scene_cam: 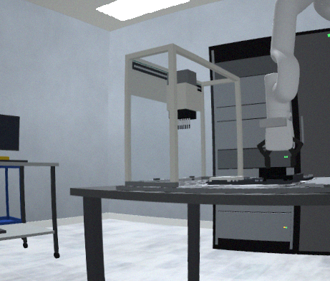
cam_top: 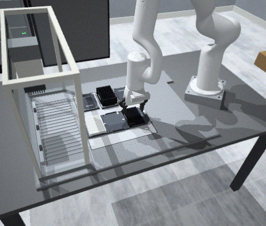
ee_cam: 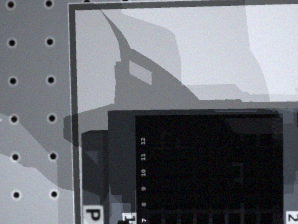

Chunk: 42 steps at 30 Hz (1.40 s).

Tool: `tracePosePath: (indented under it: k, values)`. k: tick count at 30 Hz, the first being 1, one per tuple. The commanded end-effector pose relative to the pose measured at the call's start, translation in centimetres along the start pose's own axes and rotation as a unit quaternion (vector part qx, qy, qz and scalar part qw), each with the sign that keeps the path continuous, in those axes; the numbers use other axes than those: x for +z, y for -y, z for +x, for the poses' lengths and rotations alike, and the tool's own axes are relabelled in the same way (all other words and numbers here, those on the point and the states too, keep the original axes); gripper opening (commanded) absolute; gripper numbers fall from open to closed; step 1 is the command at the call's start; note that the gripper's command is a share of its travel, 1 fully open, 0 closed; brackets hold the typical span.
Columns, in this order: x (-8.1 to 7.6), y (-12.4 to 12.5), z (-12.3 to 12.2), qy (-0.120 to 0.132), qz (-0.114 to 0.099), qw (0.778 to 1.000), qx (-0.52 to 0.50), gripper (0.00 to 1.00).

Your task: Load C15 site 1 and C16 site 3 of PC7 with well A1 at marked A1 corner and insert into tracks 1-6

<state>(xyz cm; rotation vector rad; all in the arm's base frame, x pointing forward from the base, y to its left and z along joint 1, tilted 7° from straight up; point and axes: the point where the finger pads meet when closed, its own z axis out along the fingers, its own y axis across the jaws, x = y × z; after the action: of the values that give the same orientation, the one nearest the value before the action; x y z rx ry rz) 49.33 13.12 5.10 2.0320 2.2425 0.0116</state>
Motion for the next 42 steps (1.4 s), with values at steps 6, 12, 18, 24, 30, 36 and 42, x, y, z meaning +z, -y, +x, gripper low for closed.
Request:
tracePosePath:
  k: [6,12,18,24,30,36,42]
  values:
    - [-1.6,-0.1,0.0,-0.001,0.000,1.000,0.000,1.00]
    - [-2.2,-0.1,0.0,-0.001,0.000,1.000,0.000,1.00]
    - [-3.2,-0.1,0.0,-0.001,0.000,1.000,0.000,1.00]
    - [-4.2,-0.1,0.0,-0.001,0.000,1.000,0.000,1.00]
    - [-4.9,-0.1,0.0,-0.001,0.000,1.000,0.000,1.00]
    - [-5.9,-0.1,0.0,-0.001,0.000,1.000,0.000,1.00]
    - [-6.9,-0.1,0.0,-0.001,0.000,1.000,0.000,1.00]
